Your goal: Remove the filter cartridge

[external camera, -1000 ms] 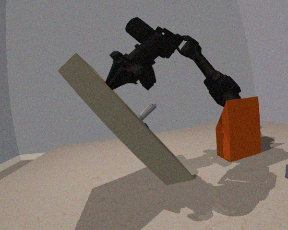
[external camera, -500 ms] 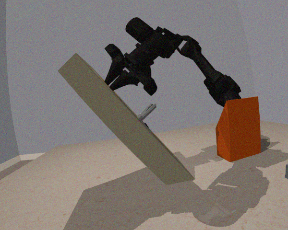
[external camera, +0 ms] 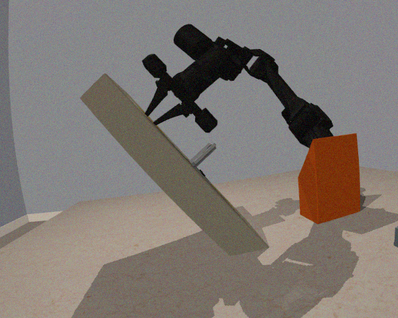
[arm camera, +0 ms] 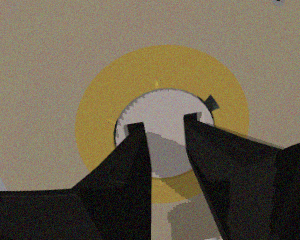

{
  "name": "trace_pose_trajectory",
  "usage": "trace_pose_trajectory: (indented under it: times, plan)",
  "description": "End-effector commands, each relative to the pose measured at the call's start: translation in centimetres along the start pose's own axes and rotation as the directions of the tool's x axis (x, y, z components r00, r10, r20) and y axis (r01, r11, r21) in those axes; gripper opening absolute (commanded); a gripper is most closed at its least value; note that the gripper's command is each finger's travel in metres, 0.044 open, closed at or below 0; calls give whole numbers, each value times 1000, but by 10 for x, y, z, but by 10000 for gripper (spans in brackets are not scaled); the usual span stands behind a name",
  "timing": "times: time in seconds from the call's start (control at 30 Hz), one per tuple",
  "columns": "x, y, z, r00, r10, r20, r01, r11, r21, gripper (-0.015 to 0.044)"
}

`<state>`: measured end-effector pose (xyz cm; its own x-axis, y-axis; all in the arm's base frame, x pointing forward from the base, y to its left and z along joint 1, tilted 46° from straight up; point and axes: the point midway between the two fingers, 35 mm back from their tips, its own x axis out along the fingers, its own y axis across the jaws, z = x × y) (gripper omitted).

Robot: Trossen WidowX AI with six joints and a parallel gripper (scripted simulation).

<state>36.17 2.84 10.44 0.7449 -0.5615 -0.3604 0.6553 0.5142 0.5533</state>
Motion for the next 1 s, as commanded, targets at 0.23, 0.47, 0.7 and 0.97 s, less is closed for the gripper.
trace_pose_trajectory:
  times: [0.23, 0.47, 0.7, 0.97]
  plan:
    - [5, 0, 2, 1000, -4, -5, 2, 936, -352, 0]
    - [5, 0, 2, 1000, -4, -5, 1, 823, -568, 0]
    - [-1, 0, 0, 1000, -8, -9, 2, 832, -556, 0]
    - [-40, 1, -3, 1000, -18, -17, 6, 843, -538, 0]
